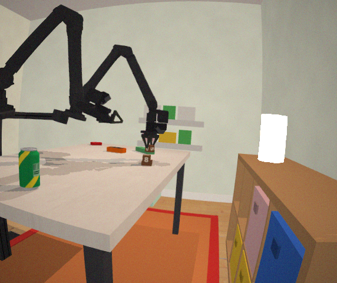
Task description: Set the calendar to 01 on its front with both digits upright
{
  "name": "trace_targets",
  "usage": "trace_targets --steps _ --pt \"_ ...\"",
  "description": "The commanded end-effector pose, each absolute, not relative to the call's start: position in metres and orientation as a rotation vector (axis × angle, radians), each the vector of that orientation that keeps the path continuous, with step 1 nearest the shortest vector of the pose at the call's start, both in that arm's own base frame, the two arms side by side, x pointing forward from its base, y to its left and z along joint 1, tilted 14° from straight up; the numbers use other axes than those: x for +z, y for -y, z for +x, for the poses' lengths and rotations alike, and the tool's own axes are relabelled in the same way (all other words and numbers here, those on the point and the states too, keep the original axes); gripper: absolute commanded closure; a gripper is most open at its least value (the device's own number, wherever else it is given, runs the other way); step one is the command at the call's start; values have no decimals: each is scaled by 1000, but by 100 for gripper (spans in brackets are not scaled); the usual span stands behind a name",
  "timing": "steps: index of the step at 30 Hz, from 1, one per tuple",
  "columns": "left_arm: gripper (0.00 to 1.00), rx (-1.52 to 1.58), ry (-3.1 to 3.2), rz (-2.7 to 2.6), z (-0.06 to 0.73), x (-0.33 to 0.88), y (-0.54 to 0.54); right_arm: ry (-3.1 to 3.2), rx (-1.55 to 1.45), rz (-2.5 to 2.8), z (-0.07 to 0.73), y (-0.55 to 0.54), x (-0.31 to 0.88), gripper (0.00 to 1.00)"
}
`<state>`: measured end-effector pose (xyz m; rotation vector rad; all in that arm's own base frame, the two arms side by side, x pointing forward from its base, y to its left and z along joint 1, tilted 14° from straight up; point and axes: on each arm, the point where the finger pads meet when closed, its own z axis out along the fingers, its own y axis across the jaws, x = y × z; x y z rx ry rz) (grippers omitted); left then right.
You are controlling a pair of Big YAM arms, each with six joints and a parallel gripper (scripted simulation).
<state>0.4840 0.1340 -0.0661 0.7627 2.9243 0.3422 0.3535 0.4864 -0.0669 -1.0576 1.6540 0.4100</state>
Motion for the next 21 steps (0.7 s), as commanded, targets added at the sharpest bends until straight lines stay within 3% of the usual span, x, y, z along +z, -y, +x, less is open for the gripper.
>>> trace_targets --steps 1,13,21 --pt "65 356 -2903 748 491 -43 -125 -1626 419 -1028 363 -493 -55 0" --pt "65 341 -2931 745 506 -55 -43 -1626 347 -920 363 -395 -26 0" --pt "65 353 -2896 878 509 -55 -44 -1620 344 -902 362 -386 -19 0"
